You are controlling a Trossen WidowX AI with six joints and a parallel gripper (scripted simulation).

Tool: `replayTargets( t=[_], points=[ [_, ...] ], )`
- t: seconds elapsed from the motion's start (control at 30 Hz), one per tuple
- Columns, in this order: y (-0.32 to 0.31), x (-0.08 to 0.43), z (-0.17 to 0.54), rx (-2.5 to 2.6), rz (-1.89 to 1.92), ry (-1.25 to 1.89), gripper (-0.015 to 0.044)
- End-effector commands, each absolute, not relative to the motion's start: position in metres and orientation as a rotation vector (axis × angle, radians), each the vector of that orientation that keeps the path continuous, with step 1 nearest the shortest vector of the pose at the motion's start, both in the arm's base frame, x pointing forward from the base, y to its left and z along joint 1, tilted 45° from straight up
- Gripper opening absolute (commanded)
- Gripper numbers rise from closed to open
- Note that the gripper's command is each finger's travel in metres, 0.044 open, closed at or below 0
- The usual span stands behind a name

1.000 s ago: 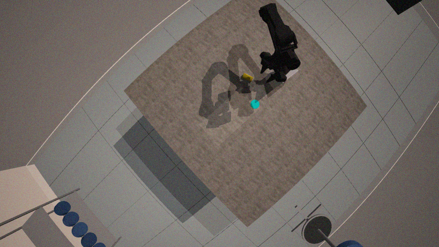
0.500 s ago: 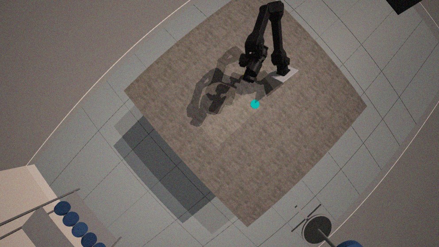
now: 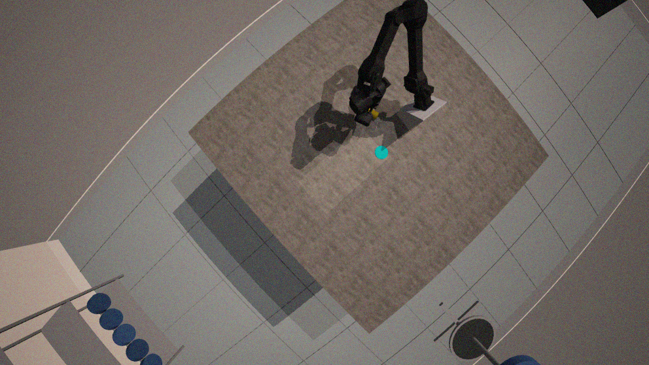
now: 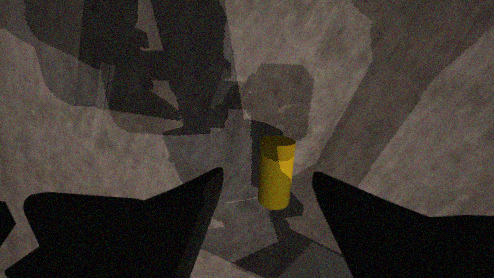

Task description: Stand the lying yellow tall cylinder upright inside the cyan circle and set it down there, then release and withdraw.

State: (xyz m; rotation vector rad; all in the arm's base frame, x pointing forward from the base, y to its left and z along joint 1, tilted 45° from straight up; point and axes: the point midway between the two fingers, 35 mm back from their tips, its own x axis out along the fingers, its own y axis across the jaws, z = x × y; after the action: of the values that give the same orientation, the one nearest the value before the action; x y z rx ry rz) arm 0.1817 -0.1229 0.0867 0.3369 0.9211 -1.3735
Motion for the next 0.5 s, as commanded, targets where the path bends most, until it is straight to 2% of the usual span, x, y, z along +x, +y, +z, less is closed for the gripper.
replayTargets(
  t=[0.0,0.17,0.4,0.47],
  points=[
    [-0.1555,0.1685,0.06,0.307,-1.39,0.911,0.0309],
    [-0.1569,0.1677,0.0589,0.306,-1.391,0.91,0.0309],
    [-0.1569,0.1677,0.0589,0.306,-1.391,0.91,0.0126],
    [-0.1569,0.1677,0.0589,0.306,-1.391,0.91,0.0105]
  ],
)
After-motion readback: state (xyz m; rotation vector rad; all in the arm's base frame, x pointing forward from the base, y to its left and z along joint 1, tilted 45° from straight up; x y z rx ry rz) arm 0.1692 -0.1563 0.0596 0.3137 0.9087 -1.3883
